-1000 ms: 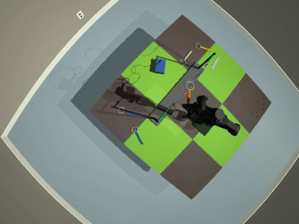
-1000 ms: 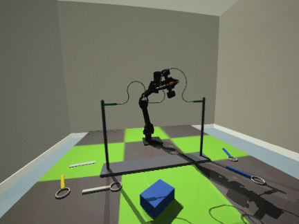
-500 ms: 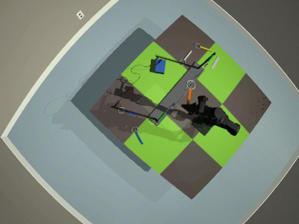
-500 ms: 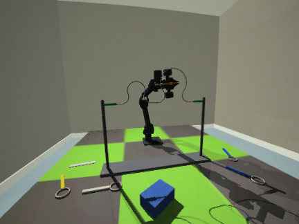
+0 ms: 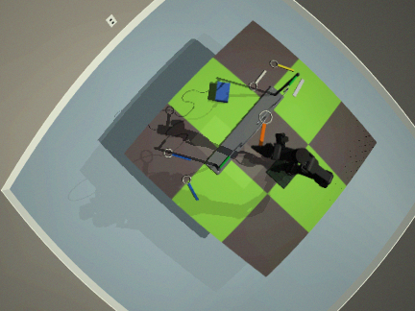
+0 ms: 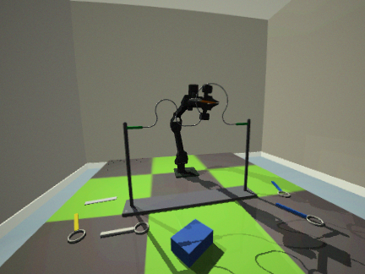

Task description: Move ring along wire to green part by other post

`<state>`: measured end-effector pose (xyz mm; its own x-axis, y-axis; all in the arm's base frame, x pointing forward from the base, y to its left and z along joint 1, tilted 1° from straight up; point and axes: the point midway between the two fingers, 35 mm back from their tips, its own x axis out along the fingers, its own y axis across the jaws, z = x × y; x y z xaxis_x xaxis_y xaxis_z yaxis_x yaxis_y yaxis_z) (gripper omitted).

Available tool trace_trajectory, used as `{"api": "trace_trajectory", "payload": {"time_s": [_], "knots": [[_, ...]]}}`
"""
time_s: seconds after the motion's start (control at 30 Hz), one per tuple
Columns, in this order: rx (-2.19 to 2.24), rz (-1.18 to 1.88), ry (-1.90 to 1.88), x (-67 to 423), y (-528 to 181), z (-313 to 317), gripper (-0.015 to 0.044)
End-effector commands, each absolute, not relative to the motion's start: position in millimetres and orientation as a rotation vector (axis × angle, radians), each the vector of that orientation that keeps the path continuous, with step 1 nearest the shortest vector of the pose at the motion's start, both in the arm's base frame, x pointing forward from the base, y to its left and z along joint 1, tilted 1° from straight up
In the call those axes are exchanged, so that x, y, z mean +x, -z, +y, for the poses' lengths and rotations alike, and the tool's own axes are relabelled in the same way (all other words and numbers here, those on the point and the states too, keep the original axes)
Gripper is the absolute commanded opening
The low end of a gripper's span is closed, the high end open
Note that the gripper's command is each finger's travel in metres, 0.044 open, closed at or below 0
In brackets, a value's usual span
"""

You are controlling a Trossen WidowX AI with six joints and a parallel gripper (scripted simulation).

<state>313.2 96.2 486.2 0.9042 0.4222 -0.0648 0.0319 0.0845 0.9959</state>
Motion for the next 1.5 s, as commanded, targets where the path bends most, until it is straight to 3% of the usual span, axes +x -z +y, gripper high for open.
{"api": "trace_trajectory", "payload": {"time_s": [0.0, 1.47], "knots": [[1.426, 0.385, -0.29, 313.5, -485.7, 96.1, -0.015], [0.887, 0.467, -0.11, 313.1, -469.0, 89.4, -0.015]]}}
